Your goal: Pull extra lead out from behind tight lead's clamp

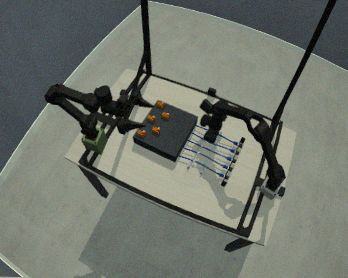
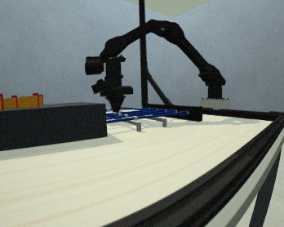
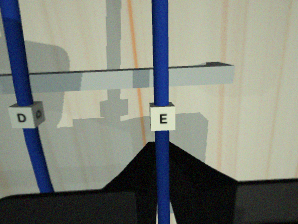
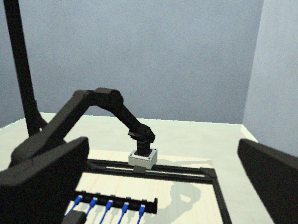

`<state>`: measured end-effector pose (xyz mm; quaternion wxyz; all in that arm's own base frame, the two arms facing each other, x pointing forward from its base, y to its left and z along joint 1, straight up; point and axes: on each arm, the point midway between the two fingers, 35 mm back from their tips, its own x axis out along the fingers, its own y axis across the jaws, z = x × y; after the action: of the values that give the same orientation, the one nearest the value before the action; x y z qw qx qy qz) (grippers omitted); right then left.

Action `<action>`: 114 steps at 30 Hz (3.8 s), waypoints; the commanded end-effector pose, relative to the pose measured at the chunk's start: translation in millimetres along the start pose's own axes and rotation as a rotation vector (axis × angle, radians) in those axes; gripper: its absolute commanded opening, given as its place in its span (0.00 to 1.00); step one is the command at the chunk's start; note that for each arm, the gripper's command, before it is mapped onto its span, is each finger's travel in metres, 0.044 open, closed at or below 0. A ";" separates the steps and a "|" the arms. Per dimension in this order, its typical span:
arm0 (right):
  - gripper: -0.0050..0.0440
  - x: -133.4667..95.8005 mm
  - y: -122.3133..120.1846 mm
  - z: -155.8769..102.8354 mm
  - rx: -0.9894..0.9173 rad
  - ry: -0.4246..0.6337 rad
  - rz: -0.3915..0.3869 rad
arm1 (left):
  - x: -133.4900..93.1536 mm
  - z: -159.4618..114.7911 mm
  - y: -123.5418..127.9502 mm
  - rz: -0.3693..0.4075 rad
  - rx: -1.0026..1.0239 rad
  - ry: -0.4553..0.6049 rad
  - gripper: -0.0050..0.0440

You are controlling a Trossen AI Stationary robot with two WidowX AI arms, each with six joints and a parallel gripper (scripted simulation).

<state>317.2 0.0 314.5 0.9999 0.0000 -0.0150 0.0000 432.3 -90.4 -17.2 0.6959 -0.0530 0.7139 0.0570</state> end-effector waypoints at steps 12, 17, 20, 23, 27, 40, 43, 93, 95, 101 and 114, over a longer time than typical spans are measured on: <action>1.00 -1.1 0.0 8.0 0.000 -0.019 0.000 | -32.0 3.7 -1.5 -0.010 0.000 -0.028 0.00; 1.00 -1.1 0.0 8.0 0.000 -0.019 0.000 | -32.0 3.7 -1.5 -0.010 0.000 -0.028 0.00; 1.00 -1.1 0.0 8.0 0.000 -0.019 0.000 | -32.0 3.7 -1.5 -0.010 0.000 -0.028 0.00; 1.00 -1.1 0.0 8.0 0.000 -0.019 0.000 | -32.0 3.7 -1.5 -0.010 0.000 -0.028 0.00; 1.00 -1.1 0.0 7.9 0.000 -0.019 0.000 | -42.2 1.0 0.0 -0.003 -0.001 -0.009 0.00; 1.00 -1.1 0.0 7.9 0.000 -0.019 0.000 | -42.2 1.0 0.0 -0.003 -0.001 -0.009 0.00; 1.00 -1.1 0.0 7.9 0.000 -0.019 0.000 | 1.4 -1.5 1.1 0.006 -0.001 0.015 0.00; 0.53 -4.8 12.4 -9.0 0.011 0.114 -0.012 | -34.7 1.5 4.0 0.002 -0.007 -0.015 0.53; 0.53 -8.5 24.8 -26.0 0.023 0.246 -0.023 | -34.7 1.5 4.0 0.002 -0.007 -0.015 0.53; 0.53 -19.5 62.0 -76.9 0.054 0.620 -0.055 | -34.7 1.5 4.0 0.002 -0.007 -0.015 0.53; 0.53 -39.2 118.9 -157.7 0.084 1.089 -0.075 | -34.8 1.5 3.9 0.002 -0.007 -0.016 0.53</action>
<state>283.2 98.3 172.9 0.8973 0.0298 0.4395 -0.0277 429.7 -85.5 5.9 0.6905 -0.0512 0.7187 0.0637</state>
